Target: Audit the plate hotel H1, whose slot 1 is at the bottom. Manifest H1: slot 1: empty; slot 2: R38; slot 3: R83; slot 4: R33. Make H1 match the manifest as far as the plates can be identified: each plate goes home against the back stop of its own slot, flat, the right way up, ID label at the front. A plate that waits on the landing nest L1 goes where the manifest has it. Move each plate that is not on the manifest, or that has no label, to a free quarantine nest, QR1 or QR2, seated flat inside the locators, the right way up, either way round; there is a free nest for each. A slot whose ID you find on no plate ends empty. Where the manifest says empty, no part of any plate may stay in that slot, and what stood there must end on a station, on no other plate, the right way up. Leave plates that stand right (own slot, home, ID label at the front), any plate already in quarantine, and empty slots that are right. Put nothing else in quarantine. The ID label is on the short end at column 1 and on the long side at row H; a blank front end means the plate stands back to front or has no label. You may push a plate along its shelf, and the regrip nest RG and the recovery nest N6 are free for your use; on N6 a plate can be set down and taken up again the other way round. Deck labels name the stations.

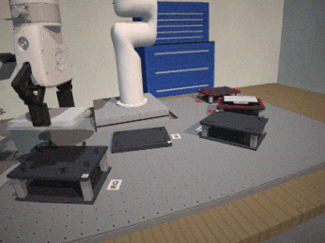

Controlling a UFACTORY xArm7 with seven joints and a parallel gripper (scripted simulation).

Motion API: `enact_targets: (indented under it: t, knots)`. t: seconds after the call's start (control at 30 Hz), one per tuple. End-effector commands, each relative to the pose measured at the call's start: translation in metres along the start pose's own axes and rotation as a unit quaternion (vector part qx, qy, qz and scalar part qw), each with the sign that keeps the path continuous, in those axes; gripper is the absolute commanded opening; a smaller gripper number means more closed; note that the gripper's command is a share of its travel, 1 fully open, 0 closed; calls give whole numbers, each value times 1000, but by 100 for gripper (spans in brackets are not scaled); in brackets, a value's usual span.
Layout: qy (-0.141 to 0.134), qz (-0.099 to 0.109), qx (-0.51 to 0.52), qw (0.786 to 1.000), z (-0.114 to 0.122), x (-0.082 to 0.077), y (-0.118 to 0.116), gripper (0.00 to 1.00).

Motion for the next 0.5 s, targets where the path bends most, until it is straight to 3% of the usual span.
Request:
enact_targets:
  t: [0.0, 0.47]
  knots:
    - [0, -2, 0, 1000, 0, 5, -1, 0]
    - [0, -2, 0, 1000, 0, 21, -1, 0]
Point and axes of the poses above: the point where the finger pads meet when closed, its own x axis out along the fingers, its own y axis across the jaws, z = x × y, the point moved 4 cm from there along -x, back along the fingers, and after that the axes turned 11 degrees about -x, right-handed, at the moved point
